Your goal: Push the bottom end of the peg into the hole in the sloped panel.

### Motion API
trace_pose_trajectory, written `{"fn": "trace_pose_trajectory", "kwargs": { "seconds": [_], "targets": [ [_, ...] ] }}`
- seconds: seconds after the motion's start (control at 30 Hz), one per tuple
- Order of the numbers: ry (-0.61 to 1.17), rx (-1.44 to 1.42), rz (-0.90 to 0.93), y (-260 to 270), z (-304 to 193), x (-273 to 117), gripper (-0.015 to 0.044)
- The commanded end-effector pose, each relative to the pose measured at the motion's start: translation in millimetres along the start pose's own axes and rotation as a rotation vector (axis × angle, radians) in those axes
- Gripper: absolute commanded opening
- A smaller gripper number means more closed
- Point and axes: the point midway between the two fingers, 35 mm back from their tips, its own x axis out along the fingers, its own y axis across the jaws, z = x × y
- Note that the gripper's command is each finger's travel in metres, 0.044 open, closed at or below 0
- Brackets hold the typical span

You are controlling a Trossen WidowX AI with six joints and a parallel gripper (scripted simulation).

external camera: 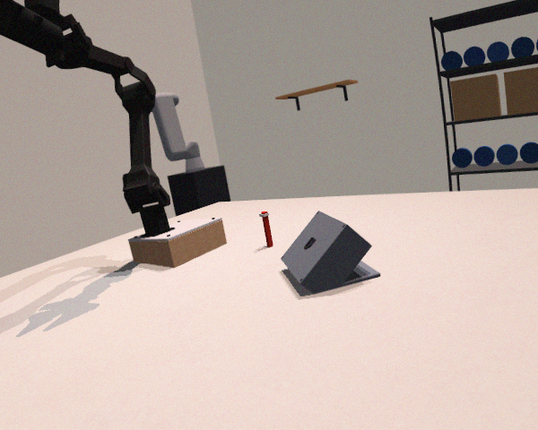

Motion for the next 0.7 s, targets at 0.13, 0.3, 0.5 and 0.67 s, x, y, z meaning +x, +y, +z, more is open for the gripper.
{"fn": "trace_pose_trajectory", "kwargs": {
  "seconds": [0.13, 0.3, 0.5, 0.67],
  "targets": [
    [0.118, 0.003, -0.043, -5, -44, 1, 0.044],
    [0.215, -0.014, -0.06, -6, -76, 1, 0.044],
    [0.331, -0.039, -0.077, -7, -116, -3, 0.044],
    [0.428, -0.065, -0.089, -7, -148, -9, 0.044]
  ]
}}
